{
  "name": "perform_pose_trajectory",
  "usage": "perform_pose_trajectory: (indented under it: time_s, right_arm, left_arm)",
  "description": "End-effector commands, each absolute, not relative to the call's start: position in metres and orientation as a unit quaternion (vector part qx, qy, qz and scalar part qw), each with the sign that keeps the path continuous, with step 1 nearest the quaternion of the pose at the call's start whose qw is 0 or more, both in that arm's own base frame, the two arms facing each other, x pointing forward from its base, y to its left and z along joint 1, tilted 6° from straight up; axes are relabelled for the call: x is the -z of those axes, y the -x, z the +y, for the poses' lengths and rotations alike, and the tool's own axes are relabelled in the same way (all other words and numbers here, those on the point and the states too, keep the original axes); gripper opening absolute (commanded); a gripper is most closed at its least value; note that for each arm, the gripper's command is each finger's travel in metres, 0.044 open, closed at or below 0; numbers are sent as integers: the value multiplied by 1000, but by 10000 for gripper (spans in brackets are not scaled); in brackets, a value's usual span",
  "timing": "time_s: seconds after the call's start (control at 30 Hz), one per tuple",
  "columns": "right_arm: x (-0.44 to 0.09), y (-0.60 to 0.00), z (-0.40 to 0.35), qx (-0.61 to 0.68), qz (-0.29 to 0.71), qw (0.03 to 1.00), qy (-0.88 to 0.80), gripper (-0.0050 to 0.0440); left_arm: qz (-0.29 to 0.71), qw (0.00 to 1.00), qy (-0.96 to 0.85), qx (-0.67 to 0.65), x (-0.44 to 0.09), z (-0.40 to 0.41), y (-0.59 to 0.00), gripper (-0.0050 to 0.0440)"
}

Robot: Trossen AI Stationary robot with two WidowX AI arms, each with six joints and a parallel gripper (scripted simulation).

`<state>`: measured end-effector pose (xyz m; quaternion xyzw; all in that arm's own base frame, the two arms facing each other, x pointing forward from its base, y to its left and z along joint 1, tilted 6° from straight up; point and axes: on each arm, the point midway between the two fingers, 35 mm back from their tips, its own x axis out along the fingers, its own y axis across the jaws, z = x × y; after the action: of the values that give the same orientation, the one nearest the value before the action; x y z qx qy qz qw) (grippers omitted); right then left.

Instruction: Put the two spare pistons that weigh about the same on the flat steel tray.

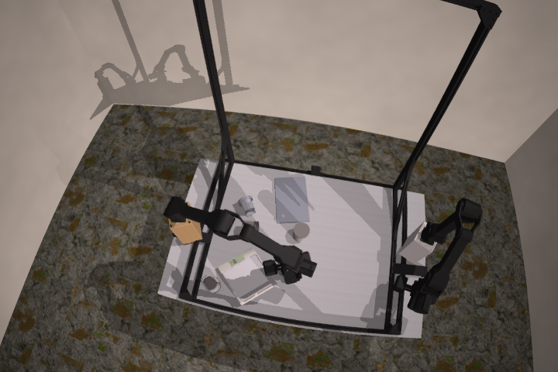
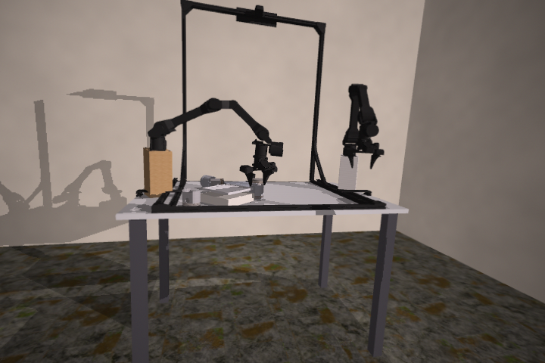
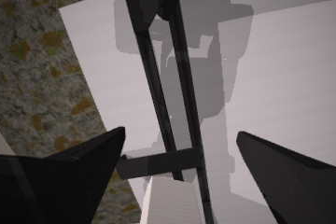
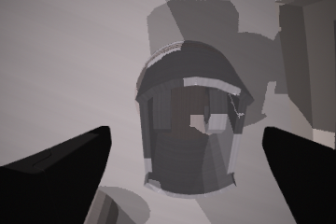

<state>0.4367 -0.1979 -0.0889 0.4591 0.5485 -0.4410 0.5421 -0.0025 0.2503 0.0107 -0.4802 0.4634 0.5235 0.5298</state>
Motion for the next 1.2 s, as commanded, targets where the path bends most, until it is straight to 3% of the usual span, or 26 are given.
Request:
perform_pose_trajectory:
  time_s: [0.0, 0.7, 0.73, 1.17]
  right_arm:
    - [104, -433, -196, 442, 556, 536, -457, 378]
    - [132, -432, -194, 442, 557, 535, -456, 378]
    - [132, -432, -194, 442, 557, 535, -456, 158]
    - [132, -432, -194, 442, 557, 535, -456, 158]
  left_arm:
    - [463, 530, 480, -523, -11, 250, 2, 440]
    - [463, 530, 480, -523, -11, 250, 2, 440]
    - [463, 530, 480, -523, -11, 250, 2, 440]
    - [463, 530, 480, -523, -11, 250, 2, 440]
